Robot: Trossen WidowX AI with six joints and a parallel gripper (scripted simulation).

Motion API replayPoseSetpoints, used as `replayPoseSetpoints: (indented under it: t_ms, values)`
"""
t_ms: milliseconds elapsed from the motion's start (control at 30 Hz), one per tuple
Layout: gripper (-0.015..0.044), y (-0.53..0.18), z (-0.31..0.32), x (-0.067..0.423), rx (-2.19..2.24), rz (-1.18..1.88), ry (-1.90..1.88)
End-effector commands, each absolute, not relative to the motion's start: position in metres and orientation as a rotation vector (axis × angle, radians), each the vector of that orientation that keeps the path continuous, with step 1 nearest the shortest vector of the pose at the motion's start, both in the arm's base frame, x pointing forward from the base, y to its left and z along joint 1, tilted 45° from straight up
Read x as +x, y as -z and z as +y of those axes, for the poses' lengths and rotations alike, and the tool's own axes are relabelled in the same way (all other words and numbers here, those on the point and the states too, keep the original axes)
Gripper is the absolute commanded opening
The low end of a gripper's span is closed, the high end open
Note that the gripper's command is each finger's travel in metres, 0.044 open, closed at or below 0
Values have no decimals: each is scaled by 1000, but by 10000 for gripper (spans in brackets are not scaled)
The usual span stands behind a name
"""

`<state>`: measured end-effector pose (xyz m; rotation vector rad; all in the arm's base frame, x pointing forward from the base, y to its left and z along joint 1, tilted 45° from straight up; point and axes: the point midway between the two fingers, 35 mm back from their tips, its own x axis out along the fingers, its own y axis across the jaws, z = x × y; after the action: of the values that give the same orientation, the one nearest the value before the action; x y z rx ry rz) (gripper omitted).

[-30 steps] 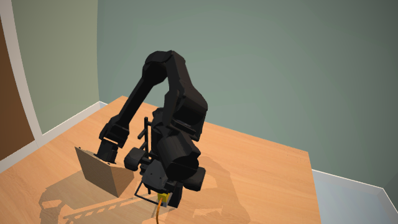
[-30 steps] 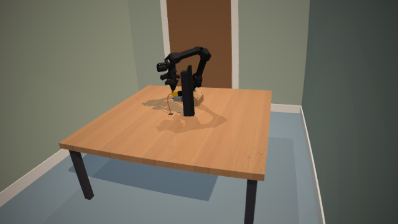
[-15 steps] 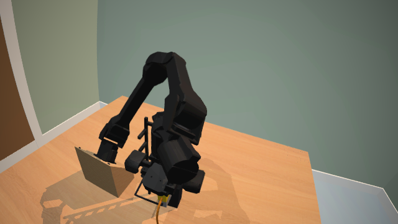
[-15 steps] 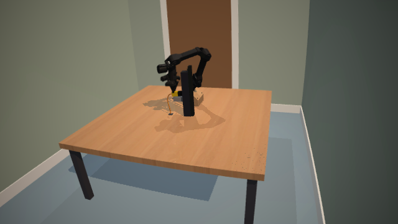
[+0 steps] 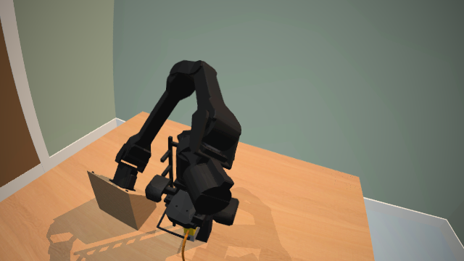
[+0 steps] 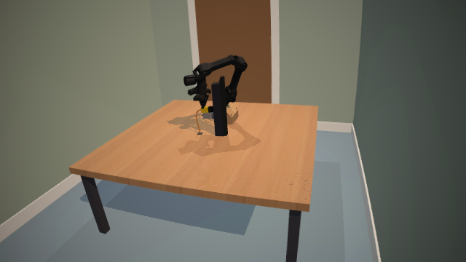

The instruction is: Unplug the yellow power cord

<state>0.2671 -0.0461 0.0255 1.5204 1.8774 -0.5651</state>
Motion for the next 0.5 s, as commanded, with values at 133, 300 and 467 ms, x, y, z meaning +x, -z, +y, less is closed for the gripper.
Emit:
replayPoseSetpoints:
  t_ms: [133,300,467]
  values:
    - [0,-17,-55,271,1518,1875,568]
    - [0,-12,-61,273,1519,1875,569]
    - [0,-7,-67,275,1519,1874,570]
